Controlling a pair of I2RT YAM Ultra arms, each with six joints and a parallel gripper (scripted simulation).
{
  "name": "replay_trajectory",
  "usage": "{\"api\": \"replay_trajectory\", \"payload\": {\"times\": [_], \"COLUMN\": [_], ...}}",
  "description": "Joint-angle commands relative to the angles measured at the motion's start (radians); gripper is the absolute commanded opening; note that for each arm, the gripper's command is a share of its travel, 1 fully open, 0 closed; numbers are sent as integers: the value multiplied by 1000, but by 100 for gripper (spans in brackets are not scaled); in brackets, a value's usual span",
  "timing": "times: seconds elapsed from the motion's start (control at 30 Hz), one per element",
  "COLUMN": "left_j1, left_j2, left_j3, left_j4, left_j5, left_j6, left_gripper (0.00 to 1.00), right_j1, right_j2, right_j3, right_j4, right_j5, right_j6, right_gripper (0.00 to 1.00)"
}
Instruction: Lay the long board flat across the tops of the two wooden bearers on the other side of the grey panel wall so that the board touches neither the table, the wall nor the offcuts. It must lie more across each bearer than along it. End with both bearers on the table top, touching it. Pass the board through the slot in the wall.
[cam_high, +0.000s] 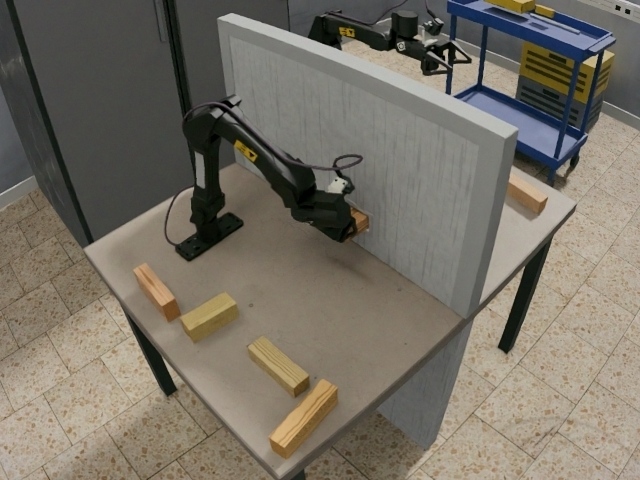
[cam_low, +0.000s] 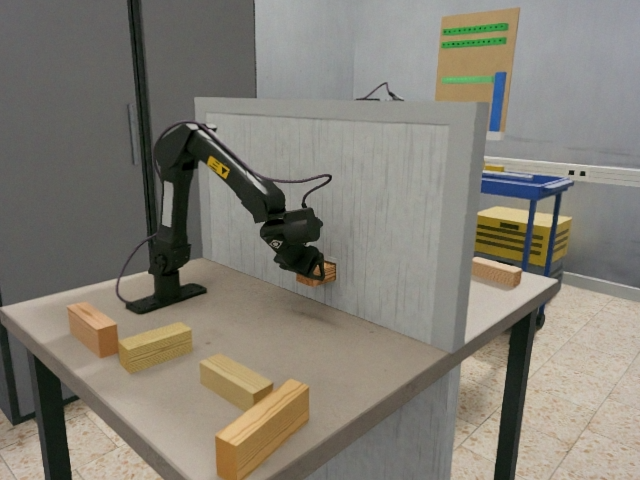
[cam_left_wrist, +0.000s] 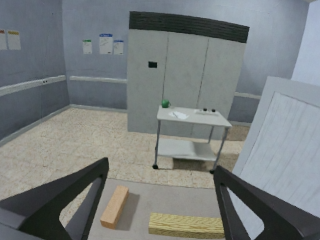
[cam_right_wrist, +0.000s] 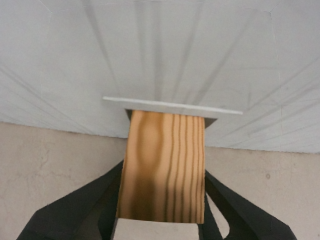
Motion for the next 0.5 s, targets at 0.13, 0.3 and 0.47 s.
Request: {"api": "replay_trajectory", "payload": {"times": [0.13,0.3,0.47], "left_j1": [-4,-4,-4], "left_j2": [-21,-21,-21], "left_j3": [5,5,5], "left_j4": [25,25,25], "left_j5": [-8,-8,-8], "left_j6": [-2,-2,-2], "left_gripper": [100,100,100], "right_j1": [4,6,9], "right_j2": [-15,-24,-48], "right_j3": [65,64,67], "right_j4": [5,5,6], "right_j5": [-84,-84,-84], "right_j6": [9,10,10], "right_gripper": [0,0,0]}}
